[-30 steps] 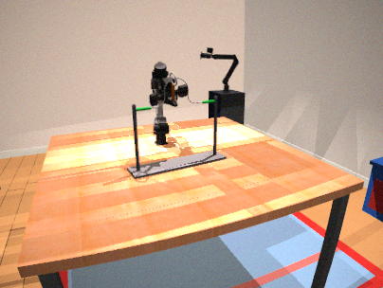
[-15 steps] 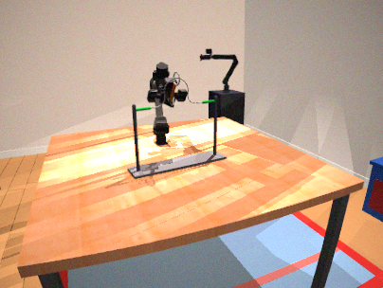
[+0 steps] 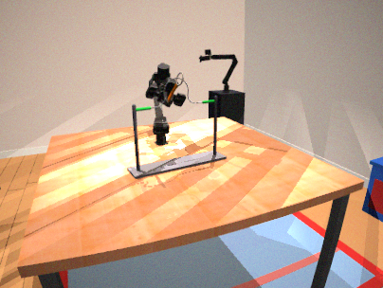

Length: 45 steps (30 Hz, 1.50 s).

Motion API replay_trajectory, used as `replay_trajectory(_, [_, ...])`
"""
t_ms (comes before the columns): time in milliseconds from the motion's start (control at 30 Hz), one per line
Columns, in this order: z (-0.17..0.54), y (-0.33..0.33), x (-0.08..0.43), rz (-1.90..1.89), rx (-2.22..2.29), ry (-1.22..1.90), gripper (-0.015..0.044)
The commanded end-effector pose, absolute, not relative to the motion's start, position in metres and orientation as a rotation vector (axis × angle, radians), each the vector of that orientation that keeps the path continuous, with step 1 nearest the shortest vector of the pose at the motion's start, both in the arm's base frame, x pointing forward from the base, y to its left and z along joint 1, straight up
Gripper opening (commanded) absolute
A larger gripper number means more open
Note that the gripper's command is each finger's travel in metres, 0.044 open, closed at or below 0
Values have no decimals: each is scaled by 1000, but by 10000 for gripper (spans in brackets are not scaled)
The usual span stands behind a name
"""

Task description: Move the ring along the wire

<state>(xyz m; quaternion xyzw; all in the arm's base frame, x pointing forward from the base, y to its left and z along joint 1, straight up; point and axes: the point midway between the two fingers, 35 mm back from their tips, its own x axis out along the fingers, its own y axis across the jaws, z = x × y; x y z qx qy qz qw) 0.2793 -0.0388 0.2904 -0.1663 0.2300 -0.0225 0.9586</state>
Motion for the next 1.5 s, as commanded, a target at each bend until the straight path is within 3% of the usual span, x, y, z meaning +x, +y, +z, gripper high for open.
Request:
replay_trajectory(0, [293,-43,279,-70,-406,452,-150])
replay_trajectory(1467, [321,-73,283,-295,-1150,300,-150])
